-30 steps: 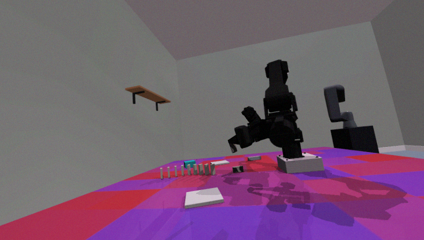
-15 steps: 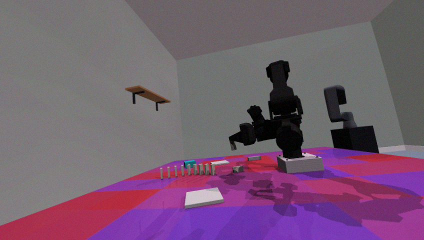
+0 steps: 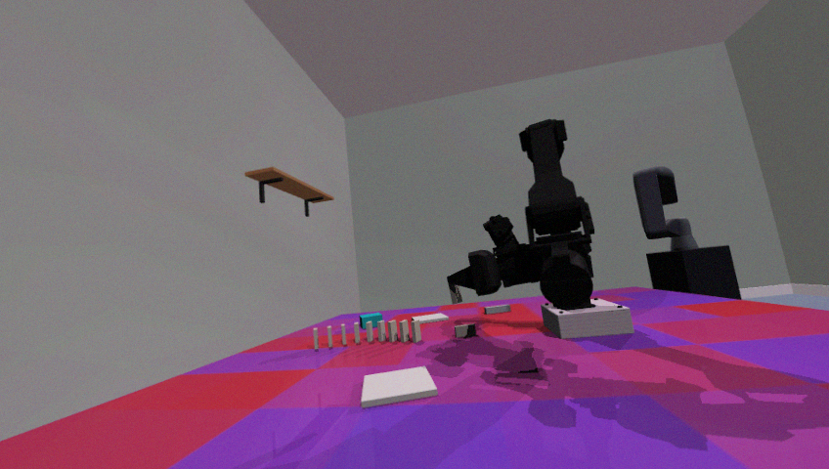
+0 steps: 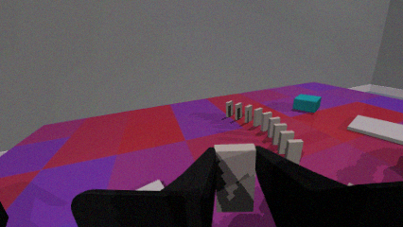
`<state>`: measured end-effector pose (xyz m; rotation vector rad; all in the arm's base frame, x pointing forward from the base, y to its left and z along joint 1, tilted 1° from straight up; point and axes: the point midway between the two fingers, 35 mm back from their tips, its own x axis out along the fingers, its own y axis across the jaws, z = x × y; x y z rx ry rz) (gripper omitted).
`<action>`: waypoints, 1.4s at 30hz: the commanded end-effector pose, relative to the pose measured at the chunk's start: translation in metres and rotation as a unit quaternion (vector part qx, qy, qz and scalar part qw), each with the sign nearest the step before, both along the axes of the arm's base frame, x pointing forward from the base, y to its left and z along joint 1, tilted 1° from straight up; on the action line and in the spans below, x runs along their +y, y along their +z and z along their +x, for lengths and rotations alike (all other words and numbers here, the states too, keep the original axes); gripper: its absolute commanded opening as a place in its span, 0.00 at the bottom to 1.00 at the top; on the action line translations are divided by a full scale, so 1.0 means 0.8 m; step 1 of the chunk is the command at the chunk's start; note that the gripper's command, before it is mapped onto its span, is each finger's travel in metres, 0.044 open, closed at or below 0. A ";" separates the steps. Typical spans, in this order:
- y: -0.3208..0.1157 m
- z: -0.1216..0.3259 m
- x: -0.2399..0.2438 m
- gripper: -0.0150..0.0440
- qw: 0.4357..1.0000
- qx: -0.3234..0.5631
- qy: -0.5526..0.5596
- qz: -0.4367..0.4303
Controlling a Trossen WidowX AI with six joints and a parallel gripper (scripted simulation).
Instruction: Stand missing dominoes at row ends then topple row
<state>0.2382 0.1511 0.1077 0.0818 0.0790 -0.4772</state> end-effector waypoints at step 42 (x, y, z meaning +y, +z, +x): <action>-0.122 0.007 -0.006 0.84 1.000 0.004 0.000 -0.008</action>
